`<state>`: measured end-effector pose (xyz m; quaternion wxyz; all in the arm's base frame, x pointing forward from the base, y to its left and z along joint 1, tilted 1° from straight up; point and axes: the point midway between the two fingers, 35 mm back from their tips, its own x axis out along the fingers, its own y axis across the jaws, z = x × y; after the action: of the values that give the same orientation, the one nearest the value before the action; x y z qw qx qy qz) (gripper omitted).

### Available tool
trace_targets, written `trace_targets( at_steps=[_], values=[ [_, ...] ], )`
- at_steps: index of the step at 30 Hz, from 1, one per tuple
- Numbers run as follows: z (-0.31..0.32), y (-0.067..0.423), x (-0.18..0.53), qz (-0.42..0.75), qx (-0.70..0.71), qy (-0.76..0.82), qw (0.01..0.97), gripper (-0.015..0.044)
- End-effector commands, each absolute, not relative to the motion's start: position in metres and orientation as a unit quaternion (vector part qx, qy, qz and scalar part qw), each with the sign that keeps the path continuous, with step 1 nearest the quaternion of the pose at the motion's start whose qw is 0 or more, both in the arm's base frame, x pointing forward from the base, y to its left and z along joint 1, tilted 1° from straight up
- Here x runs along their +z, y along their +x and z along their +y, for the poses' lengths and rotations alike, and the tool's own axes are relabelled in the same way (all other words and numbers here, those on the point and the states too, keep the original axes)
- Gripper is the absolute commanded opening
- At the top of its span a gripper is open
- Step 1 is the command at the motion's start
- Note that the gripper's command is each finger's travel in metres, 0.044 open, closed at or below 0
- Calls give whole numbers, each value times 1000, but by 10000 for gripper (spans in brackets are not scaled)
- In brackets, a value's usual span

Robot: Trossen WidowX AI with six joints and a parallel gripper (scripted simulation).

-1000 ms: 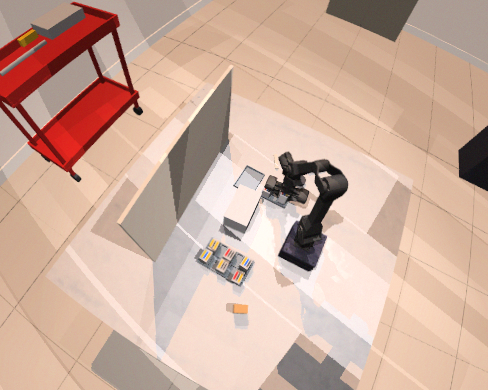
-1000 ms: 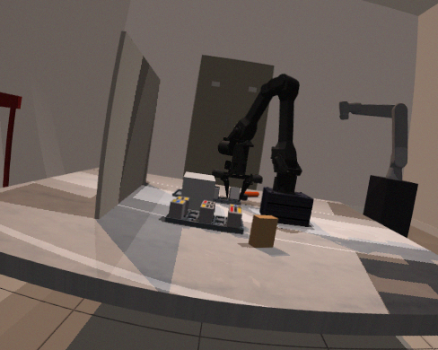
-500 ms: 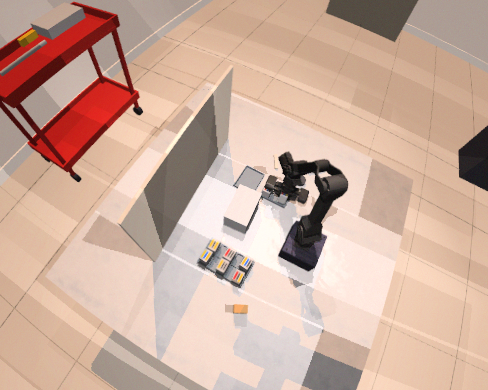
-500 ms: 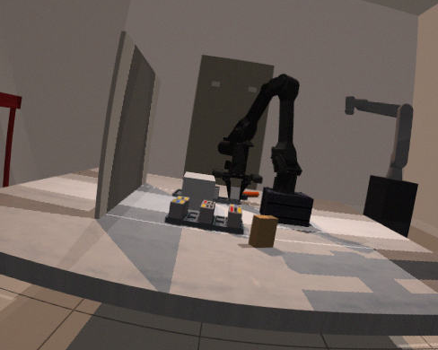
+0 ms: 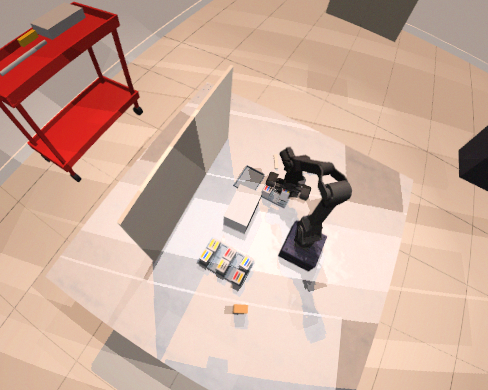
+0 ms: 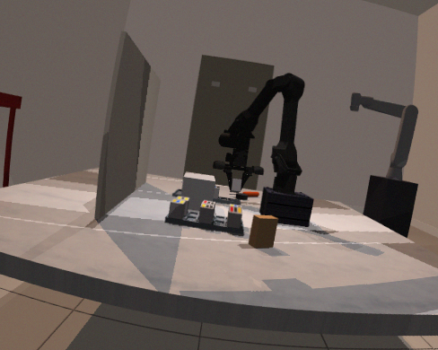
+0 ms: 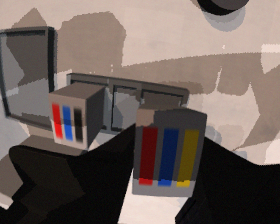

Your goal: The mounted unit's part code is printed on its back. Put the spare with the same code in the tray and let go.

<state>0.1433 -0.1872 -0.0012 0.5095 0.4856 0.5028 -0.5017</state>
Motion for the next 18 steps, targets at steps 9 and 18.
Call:
trace_targets(
  at_steps=[9,18],
  values=[
    [-186,143,47,497,-503,486,514,0],
    [-185,142,81,498,-503,485,514,0]
  ],
)
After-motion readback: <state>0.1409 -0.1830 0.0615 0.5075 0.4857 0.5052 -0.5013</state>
